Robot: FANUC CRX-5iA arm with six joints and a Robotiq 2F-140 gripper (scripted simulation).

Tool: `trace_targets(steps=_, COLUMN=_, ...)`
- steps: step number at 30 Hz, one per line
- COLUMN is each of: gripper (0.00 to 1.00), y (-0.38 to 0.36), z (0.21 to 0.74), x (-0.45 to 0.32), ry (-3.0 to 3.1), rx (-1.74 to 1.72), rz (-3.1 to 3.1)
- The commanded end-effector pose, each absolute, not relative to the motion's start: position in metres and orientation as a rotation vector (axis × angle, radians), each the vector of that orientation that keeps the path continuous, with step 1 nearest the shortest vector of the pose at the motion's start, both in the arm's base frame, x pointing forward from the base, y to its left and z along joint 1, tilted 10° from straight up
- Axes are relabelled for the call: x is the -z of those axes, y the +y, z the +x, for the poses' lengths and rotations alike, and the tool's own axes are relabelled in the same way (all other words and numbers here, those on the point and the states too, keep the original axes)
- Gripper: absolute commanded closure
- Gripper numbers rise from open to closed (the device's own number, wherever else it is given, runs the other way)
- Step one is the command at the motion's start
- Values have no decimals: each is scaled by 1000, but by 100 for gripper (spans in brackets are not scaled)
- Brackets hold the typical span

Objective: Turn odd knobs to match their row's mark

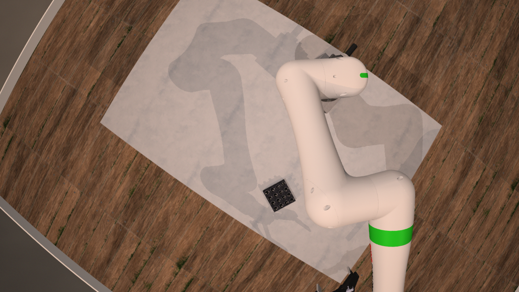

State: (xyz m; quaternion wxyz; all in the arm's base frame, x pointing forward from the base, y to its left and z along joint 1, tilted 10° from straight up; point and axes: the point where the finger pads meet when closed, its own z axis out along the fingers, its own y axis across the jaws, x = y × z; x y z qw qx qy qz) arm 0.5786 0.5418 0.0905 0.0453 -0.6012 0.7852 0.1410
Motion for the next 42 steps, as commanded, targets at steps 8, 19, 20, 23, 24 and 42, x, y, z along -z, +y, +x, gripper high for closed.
trace_targets(steps=8, gripper=0, y=542, z=579, x=-91, ry=2398, rx=-430, rz=-1836)
trace_targets(steps=19, gripper=0, y=541, z=579, x=-91, ry=2395, rx=-430, rz=-1839)
trace_targets(steps=20, gripper=0, y=540, z=579, x=-90, ry=2388, rx=-429, rz=-1846)
trace_targets(steps=23, gripper=0, y=532, z=578, x=-88, ry=2333, rx=-417, rz=-1904)
trace_targets(steps=24, gripper=0, y=527, z=577, x=-86, ry=2299, rx=-411, rz=-1938)
trace_targets(steps=42, gripper=0, y=434, z=552, x=-55, ry=1706, rx=-283, rz=-2414)
